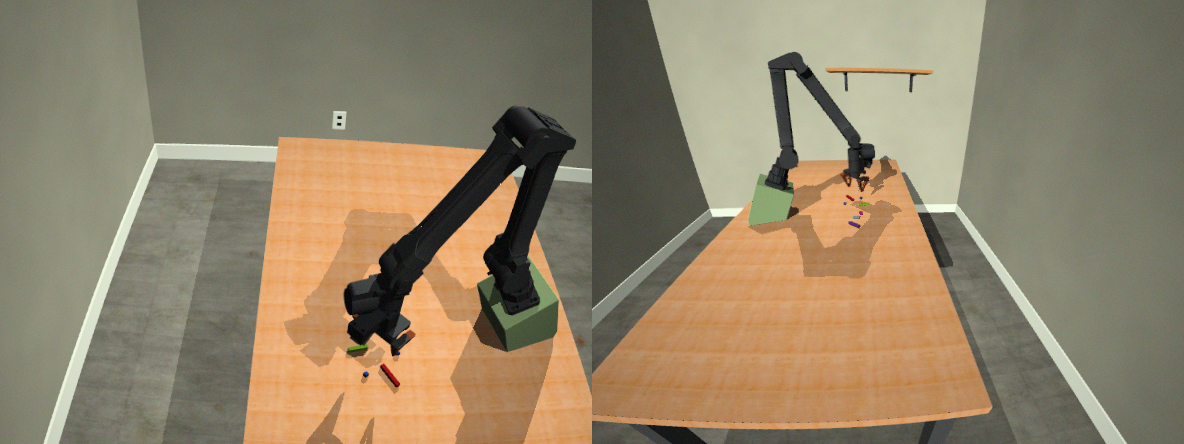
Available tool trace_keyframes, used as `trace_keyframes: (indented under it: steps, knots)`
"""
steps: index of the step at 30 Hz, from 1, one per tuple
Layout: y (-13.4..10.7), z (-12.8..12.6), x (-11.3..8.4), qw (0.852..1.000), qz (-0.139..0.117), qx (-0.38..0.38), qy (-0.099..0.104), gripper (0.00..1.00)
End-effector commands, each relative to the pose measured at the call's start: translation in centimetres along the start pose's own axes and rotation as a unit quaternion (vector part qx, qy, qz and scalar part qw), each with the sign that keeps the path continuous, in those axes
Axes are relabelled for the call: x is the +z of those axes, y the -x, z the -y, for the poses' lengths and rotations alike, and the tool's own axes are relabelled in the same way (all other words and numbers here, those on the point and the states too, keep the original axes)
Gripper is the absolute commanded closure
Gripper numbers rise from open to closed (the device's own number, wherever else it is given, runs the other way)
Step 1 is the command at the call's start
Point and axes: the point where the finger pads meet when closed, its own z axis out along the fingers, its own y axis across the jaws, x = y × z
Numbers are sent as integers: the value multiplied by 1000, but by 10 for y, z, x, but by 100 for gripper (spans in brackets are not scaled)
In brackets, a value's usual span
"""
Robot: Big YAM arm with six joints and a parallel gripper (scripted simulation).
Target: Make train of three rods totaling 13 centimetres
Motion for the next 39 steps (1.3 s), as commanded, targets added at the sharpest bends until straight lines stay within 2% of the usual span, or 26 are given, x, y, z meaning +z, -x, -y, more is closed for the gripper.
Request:
trace_keyframes:
  steps: [1, 26, 29, 31, 33, 36, 37, 39]
  knots:
    - [0, -1, 0, 1000, 4, -4, -2, 0]
    - [0, -1, 0, 1000, 4, -4, -2, 0]
    - [-7, 10, 1, 999, 2, 37, -2, 0]
    - [-7, 10, 1, 999, 2, 37, -2, 0]
    - [-23, 26, 5, 994, -3, 106, 0, 0]
    - [-25, 25, 5, 994, -8, 106, 1, 0]
    - [-34, 37, 6, 988, -6, 154, 1, 0]
    - [-34, 37, 6, 988, -6, 154, 1, 0]
